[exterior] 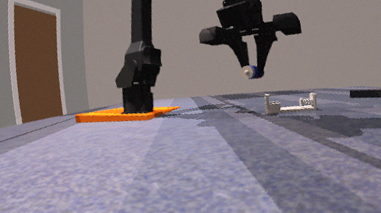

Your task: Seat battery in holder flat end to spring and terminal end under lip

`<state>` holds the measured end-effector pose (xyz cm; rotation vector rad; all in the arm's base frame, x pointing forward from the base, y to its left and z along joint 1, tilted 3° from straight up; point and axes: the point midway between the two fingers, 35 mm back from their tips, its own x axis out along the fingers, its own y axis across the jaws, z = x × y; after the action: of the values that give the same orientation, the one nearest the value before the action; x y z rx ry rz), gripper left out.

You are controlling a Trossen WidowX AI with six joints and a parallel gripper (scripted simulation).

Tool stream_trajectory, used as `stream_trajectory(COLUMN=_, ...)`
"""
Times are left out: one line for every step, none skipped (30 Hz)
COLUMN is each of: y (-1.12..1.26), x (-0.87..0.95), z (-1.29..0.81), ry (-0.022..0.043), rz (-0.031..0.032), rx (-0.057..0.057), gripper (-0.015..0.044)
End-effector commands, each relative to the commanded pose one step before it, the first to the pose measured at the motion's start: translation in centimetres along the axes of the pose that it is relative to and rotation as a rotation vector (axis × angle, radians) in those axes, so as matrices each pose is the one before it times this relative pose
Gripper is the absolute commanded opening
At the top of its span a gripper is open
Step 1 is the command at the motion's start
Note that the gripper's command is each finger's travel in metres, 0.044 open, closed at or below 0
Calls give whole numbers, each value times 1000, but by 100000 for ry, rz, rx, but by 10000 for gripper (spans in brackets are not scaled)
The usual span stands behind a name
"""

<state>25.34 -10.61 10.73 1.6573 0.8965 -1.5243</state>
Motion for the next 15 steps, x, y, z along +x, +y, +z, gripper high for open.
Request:
stream_trajectory(y=1008, x=-348, z=-738, ry=231, rz=399, rx=18145, gripper=75)
stream_trajectory(y=183, x=-48, z=-199, ry=10, rz=3, rx=4516, gripper=75)
stream_trajectory(y=172, x=-47, z=-208, ry=10, rz=3, rx=4516, gripper=75)
stream_trajectory(y=161, x=-45, z=-217, ry=11, rz=2, rx=4516, gripper=75)
stream_trajectory(y=149, x=-43, z=-226, ry=11, rz=2, rx=4516, gripper=75)
stream_trajectory(y=137, x=-41, z=-235, ry=13, rz=0, rx=4516, gripper=75)
stream_trajectory(y=124, x=-39, z=-242, ry=13, rz=-1, rx=4517, gripper=75)
stream_trajectory(y=111, x=-37, z=-248, ry=13, rz=-2, rx=4517, gripper=75)
stream_trajectory(y=98, x=-35, z=-254, ry=13, rz=-2, rx=4517, gripper=75)
stream_trajectory(y=84, x=-33, z=-259, ry=13, rz=-3, rx=4517, gripper=75)
stream_trajectory(y=70, x=-31, z=-264, ry=18, rz=-11, rx=4516, gripper=75)
stream_trajectory(y=55, x=-29, z=-268, ry=18, rz=-12, rx=4516, gripper=75)
stream_trajectory(y=41, x=-28, z=-271, ry=17, rz=-13, rx=4516, gripper=75)
stream_trajectory(y=26, x=-26, z=-272, ry=17, rz=-14, rx=4516, gripper=75)
stream_trajectory(y=12, x=-24, z=-274, ry=16, rz=-15, rx=4516, gripper=75)
